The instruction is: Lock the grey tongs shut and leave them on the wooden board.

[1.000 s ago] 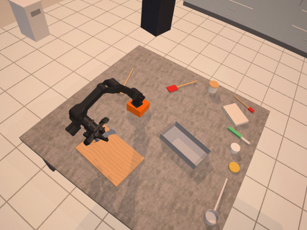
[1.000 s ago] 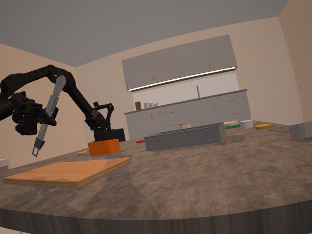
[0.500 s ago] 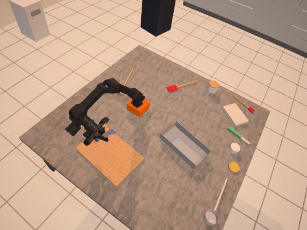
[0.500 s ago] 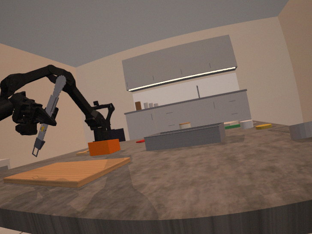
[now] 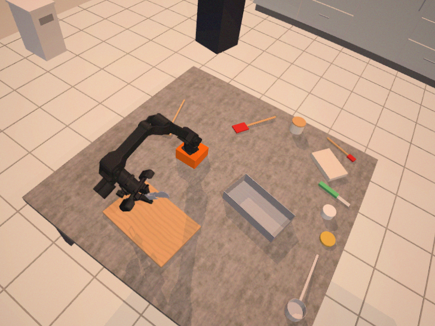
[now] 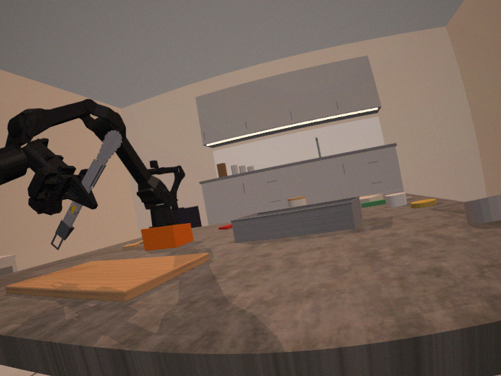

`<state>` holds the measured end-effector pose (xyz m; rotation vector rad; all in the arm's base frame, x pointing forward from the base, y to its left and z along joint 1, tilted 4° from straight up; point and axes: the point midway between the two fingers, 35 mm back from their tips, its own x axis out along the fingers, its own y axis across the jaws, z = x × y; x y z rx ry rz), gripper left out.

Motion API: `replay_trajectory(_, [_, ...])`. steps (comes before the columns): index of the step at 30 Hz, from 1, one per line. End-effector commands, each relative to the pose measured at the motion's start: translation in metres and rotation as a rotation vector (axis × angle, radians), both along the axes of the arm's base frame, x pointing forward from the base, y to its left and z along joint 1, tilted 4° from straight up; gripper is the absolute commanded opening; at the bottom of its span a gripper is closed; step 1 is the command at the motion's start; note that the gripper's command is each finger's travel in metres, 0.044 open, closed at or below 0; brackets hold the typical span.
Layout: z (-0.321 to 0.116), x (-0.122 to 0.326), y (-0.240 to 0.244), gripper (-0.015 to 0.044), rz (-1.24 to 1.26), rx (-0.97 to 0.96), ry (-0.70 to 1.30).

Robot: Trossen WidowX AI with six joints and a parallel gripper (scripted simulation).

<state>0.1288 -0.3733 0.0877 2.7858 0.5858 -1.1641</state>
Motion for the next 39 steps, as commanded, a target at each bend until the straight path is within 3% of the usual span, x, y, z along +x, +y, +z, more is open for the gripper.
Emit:
replay_trajectory(1, [0.005,0.007,0.004,-0.0150,0.034,-0.039,0.134])
replay_trajectory(17, [0.026,0.020,-0.002,-0.0150,-0.004,-0.291,0.677])
replay_trajectory(39, [0.013,0.022,-0.005,-0.0150,-0.014,-0.311,0.702])
